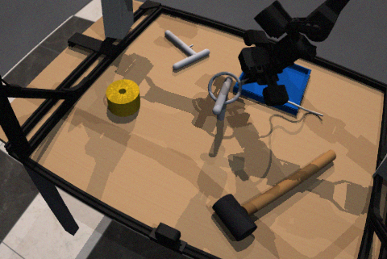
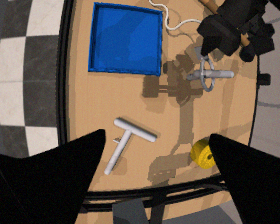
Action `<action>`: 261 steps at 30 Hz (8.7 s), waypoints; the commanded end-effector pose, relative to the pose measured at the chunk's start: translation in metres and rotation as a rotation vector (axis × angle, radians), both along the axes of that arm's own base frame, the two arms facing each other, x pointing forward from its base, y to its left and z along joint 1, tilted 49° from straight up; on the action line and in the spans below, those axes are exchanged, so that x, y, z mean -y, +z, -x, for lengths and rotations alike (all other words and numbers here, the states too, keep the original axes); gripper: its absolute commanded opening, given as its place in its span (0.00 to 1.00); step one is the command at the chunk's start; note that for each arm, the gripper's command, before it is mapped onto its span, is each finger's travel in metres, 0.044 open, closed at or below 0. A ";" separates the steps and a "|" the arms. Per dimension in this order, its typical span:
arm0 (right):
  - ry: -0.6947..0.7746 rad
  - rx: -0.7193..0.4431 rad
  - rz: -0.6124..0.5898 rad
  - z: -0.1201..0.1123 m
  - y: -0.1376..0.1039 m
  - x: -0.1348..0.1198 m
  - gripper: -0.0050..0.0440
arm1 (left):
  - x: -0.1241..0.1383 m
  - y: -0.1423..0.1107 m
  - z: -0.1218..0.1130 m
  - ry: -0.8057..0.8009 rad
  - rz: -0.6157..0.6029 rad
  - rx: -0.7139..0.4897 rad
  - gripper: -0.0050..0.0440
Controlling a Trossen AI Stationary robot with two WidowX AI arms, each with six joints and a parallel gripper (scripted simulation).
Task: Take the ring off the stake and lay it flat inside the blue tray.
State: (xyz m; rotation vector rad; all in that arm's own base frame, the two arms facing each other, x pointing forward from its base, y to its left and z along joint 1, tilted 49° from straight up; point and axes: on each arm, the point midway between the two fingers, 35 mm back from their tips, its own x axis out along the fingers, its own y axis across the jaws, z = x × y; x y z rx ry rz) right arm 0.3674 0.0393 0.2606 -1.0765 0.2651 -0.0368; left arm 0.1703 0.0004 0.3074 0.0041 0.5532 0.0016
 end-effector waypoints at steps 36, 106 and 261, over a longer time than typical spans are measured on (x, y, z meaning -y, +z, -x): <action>-0.056 0.012 0.064 -0.001 -0.009 -0.014 0.10 | 0.000 0.000 0.000 0.000 0.004 -0.001 0.92; -0.175 0.054 0.185 -0.003 -0.021 -0.040 0.10 | 0.000 0.000 0.000 0.000 0.004 -0.001 0.92; -0.022 0.008 0.022 -0.007 -0.029 -0.052 0.10 | 0.000 0.000 0.000 0.000 0.004 -0.001 0.92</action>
